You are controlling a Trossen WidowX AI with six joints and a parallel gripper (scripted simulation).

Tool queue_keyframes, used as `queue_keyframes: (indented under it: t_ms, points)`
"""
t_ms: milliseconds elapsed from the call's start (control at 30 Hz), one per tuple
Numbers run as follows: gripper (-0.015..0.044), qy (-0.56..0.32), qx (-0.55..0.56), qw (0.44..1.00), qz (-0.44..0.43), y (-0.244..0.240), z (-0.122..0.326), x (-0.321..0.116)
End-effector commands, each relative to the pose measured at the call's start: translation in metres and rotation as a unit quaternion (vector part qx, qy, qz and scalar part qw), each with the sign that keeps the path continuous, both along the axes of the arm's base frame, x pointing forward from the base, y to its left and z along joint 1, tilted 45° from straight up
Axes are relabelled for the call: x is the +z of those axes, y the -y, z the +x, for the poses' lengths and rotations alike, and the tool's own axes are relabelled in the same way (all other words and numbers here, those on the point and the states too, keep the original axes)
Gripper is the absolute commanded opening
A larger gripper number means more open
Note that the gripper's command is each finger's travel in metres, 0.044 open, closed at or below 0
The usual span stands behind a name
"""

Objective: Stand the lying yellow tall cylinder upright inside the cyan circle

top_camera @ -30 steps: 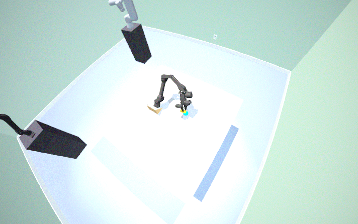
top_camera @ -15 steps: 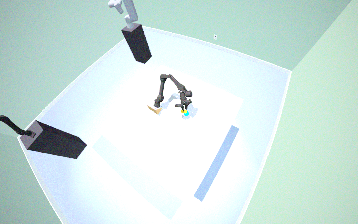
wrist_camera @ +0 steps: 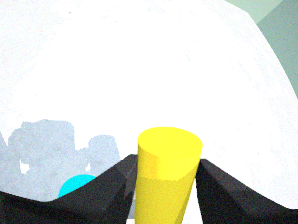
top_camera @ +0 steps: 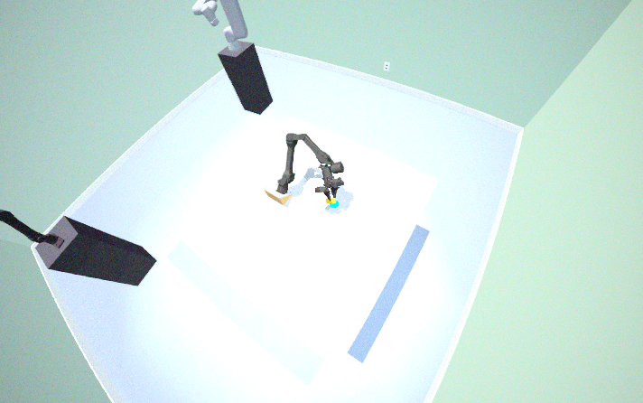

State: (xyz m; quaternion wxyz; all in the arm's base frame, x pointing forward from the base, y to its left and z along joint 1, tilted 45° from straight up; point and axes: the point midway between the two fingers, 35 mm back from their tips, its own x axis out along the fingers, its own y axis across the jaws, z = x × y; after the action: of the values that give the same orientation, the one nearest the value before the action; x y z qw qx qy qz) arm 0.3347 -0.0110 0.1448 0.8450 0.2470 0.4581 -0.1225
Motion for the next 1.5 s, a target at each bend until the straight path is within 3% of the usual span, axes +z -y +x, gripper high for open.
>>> queue_keyframes:
  t_ms: [0, 1467]
  points:
    - [0.0105, 0.013, -0.012, 1.0, -0.005, 0.0, -0.001, 0.001]
    - [0.0105, 0.143, -0.096, 0.985, -0.024, -0.002, -0.005, 0.014]
